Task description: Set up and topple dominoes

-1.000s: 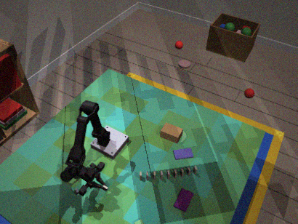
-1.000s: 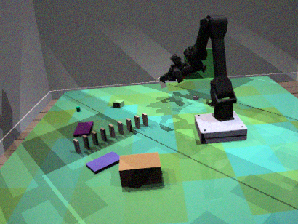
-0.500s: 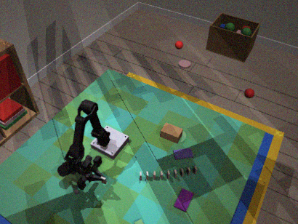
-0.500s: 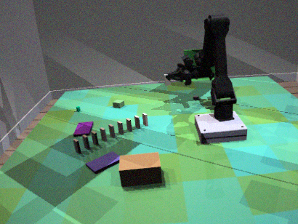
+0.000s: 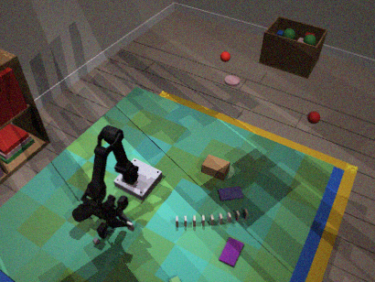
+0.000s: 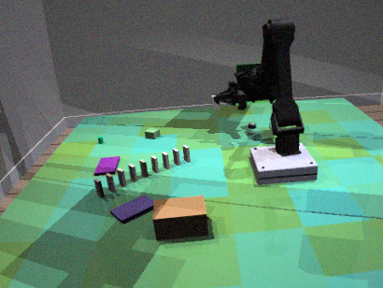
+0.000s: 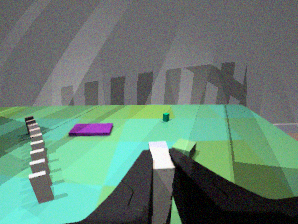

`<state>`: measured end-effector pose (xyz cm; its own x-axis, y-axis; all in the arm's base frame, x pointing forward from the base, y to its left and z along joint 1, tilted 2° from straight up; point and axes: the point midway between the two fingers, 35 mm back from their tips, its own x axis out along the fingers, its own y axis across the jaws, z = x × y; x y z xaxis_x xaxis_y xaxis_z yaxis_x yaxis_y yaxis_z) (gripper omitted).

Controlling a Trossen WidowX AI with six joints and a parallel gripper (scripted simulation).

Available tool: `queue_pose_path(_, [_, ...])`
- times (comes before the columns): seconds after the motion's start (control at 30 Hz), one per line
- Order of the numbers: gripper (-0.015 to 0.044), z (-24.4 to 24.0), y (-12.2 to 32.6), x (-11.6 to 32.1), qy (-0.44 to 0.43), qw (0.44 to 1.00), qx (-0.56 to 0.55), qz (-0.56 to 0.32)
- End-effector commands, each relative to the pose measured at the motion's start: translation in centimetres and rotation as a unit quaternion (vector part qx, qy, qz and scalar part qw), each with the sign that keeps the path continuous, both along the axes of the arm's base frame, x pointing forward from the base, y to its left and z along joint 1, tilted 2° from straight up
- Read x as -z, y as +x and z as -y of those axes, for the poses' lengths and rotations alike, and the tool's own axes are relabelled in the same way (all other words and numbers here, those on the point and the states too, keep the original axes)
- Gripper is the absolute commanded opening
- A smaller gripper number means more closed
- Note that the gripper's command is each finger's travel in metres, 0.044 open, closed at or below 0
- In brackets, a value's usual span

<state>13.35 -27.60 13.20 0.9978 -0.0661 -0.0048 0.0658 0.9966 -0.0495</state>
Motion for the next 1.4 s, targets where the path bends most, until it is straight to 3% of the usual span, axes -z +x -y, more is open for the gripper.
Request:
queue_pose_path(0.0, [0.0028, -0.1, 0.0, 0.0, -0.004, 1.0, -0.002, 0.001])
queue_pose_path(1.37, [0.0028, 1.5, 0.8, 8.8, -0.024, 1.0, -0.001, -0.007])
